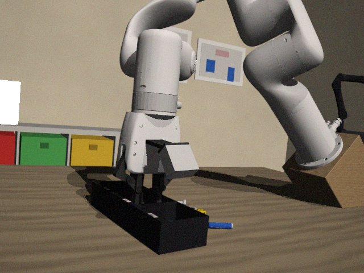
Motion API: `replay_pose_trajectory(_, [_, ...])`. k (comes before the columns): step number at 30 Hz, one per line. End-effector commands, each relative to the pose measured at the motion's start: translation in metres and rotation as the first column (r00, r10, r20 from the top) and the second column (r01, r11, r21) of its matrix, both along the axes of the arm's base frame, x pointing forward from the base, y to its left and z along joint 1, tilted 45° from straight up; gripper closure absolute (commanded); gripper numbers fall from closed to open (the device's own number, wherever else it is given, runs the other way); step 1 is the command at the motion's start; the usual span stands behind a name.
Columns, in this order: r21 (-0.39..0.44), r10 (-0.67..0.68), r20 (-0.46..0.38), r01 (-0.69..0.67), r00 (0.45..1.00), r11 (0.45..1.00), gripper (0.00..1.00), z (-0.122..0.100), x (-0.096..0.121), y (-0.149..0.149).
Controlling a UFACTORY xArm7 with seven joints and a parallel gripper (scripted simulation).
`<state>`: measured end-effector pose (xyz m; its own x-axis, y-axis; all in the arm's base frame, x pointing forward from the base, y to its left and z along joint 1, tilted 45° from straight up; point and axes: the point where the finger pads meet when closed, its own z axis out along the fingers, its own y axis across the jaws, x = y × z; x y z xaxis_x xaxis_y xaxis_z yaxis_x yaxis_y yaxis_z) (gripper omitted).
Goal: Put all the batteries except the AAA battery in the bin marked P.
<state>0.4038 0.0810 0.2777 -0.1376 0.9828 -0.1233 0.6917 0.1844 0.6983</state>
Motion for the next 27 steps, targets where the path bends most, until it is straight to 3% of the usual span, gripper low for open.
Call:
replay_pose_trajectory(1, [0.001,0.001,0.003,-0.001,1.000,1.000,0.72,0.001,0.000,0.000])
replay_pose_trajectory(27, [0.001,0.000,0.002,0.000,1.000,1.000,0.72,0.013,-0.012,0.000])
